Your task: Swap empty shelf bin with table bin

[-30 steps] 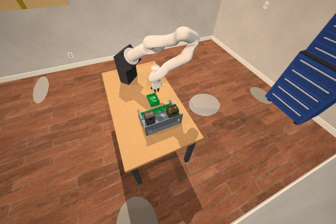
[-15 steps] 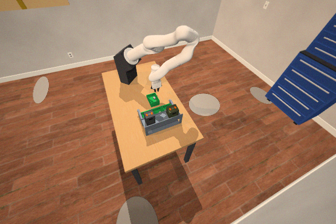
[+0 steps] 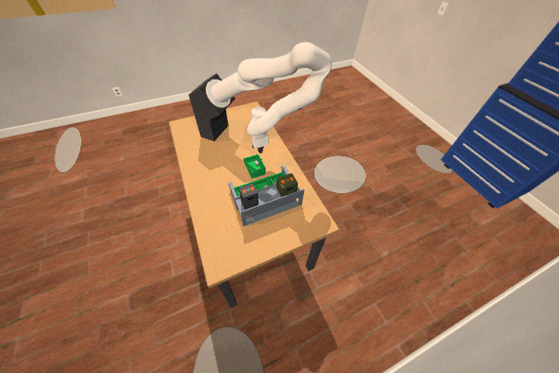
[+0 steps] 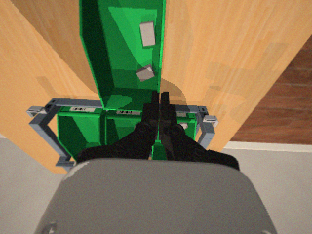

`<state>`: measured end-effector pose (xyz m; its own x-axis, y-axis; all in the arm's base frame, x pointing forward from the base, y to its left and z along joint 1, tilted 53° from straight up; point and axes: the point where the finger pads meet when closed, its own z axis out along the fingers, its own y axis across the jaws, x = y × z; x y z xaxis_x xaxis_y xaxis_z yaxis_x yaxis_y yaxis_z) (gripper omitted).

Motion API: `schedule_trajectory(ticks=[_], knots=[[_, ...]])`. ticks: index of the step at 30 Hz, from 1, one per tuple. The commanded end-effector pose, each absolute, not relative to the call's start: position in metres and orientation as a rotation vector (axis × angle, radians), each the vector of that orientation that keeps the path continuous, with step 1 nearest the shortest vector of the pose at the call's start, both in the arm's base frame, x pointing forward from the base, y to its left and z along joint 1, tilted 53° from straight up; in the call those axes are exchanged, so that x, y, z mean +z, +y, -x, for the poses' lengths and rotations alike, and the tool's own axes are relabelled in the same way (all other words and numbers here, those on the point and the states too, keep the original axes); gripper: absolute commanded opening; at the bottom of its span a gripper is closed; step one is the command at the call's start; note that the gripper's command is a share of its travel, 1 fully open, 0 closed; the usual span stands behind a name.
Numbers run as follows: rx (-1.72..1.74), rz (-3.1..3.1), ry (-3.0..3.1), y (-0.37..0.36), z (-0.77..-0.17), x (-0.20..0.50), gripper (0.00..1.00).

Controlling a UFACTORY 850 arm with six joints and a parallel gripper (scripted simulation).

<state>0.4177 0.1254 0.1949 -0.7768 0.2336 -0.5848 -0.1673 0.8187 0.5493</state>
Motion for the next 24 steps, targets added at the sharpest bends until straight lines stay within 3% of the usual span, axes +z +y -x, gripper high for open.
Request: schedule_trajectory(ticks=[1,16,24], knots=[[0.784,-0.049,2.332,0.125,-0.418,0.195,0.0],[0.772,-0.017,2.328,0.124,-0.421,0.195,0.0],[0.557,0.468,2.211,0.091,-0.472,0.192,0.0]])
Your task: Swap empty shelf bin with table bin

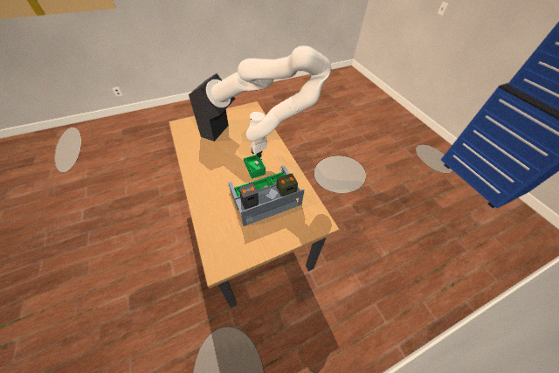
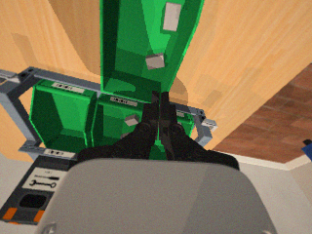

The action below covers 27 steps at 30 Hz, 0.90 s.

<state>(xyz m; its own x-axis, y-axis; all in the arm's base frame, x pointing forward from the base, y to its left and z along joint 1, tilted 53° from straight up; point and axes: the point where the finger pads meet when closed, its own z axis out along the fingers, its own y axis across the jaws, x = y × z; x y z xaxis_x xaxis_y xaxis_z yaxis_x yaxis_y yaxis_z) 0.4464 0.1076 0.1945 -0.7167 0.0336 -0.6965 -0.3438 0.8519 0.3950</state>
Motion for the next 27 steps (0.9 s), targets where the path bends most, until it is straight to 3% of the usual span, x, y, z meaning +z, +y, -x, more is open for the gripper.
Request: schedule_trajectory(ticks=[1,14,24,25,27], knots=[[0.525,0.531,2.19,0.083,-0.481,0.191,0.0],[0.119,1.254,1.827,-0.014,-0.556,0.168,0.0],[-0.051,1.52,1.607,-0.038,-0.568,0.161,0.0],[-0.051,1.52,1.607,-0.038,-0.568,0.161,0.95],[-0.051,1.52,1.607,-0.038,-0.568,0.161,0.95]])
